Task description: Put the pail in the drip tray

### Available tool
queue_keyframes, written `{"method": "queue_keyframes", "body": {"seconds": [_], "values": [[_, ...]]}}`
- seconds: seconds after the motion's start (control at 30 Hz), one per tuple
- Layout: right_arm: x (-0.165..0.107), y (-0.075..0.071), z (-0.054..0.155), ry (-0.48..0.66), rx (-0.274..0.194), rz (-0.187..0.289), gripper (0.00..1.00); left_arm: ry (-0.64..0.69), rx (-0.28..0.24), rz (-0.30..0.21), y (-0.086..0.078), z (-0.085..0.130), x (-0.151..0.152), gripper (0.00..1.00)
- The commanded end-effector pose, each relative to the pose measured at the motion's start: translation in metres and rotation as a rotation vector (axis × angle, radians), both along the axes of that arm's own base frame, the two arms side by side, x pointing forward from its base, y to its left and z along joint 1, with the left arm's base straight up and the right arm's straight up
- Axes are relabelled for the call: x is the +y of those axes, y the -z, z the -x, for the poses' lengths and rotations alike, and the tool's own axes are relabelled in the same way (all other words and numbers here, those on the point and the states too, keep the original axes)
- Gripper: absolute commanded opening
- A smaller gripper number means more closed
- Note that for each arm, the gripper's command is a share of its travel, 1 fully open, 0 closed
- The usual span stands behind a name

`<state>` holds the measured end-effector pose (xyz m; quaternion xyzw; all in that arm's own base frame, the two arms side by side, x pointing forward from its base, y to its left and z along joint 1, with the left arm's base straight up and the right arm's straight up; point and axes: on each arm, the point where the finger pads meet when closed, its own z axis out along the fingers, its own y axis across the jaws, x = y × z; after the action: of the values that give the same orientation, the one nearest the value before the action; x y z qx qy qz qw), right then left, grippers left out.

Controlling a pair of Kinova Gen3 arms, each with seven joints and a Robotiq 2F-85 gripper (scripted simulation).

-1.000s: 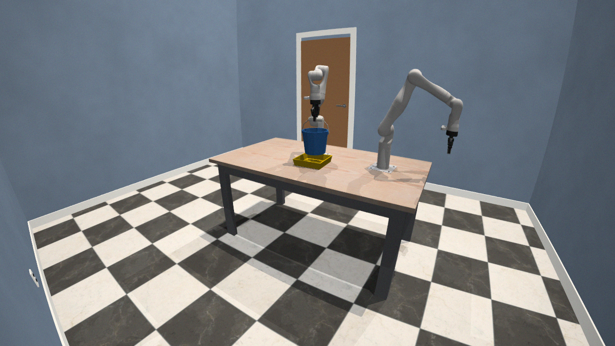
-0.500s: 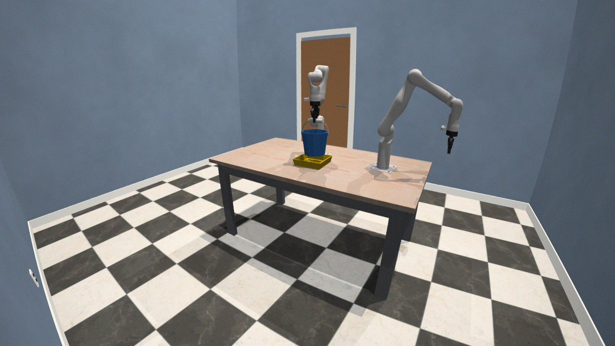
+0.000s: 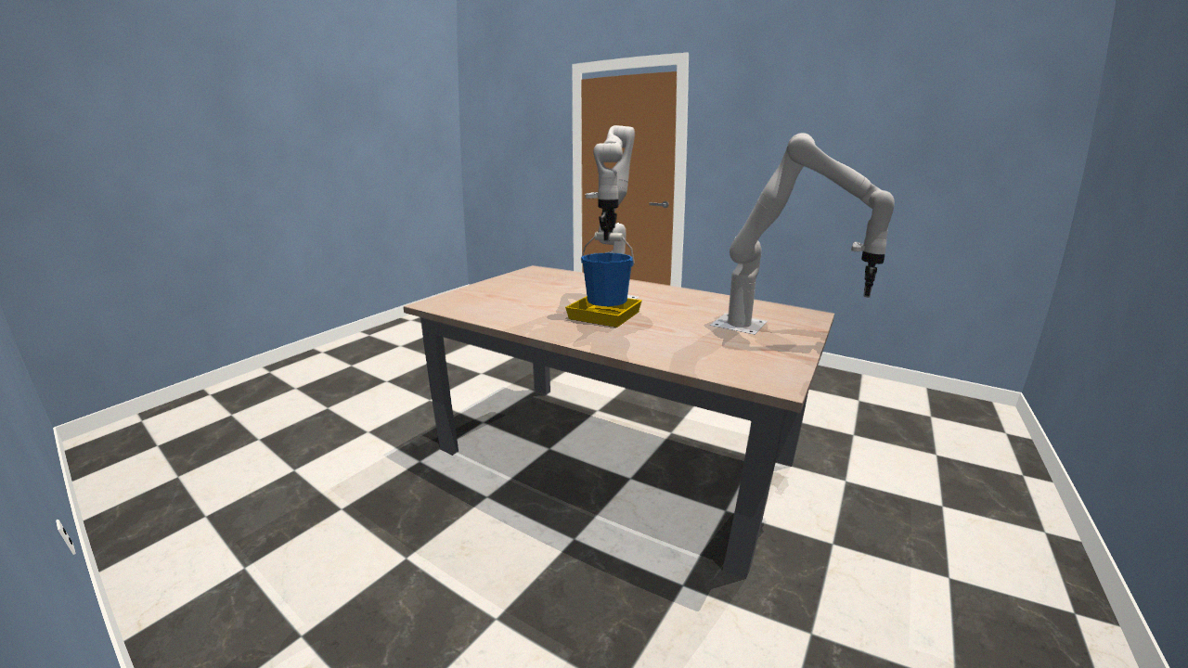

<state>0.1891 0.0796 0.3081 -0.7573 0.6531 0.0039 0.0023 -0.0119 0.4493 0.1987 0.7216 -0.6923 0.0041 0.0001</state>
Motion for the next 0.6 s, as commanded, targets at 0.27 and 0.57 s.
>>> {"method": "queue_keyframes", "body": {"seconds": [0.27, 0.57], "values": [[-0.005, 0.012, -0.006, -0.003, -0.009, 0.004, 0.099, 0.007, 0.006, -0.006, -0.001, 0.004, 0.000, 1.000], [-0.006, 0.023, -0.007, -0.003, -0.010, 0.004, 0.099, 0.007, 0.006, -0.006, -0.001, 0.004, 0.000, 1.000]]}}
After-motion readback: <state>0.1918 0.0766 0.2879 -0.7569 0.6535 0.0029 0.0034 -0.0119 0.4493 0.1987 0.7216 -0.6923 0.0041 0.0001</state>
